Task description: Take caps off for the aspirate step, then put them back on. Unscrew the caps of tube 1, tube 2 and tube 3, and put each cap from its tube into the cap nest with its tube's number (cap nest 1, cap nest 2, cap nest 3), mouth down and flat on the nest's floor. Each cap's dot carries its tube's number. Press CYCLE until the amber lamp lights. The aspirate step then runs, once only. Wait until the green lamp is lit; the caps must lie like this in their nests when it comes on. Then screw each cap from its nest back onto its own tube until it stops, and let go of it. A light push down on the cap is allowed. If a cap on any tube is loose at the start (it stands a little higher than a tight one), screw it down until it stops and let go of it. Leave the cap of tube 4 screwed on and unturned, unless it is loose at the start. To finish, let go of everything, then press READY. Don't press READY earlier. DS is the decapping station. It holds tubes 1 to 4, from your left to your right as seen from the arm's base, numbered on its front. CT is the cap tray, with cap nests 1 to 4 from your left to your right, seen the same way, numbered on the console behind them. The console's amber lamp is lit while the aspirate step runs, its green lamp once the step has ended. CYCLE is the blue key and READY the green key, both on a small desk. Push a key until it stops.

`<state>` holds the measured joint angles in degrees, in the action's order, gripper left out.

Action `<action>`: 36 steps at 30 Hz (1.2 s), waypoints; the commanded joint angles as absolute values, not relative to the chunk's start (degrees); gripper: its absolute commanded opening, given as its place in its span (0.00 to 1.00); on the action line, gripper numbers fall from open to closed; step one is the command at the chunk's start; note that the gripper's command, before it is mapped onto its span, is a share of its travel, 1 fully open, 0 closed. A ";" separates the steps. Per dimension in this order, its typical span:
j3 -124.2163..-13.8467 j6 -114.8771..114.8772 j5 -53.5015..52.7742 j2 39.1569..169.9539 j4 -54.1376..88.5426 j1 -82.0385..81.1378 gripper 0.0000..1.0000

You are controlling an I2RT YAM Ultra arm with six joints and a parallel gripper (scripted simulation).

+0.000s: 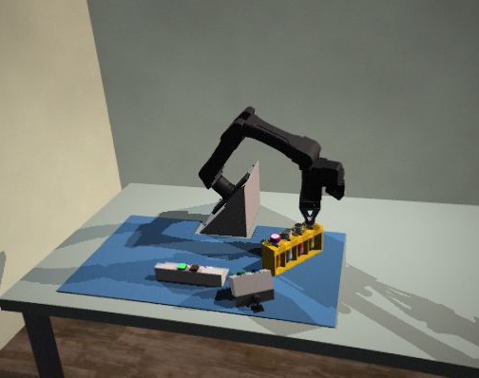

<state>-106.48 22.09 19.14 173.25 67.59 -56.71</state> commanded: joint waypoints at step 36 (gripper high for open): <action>-106.83 -22.57 19.04 172.66 67.30 -56.88 0.00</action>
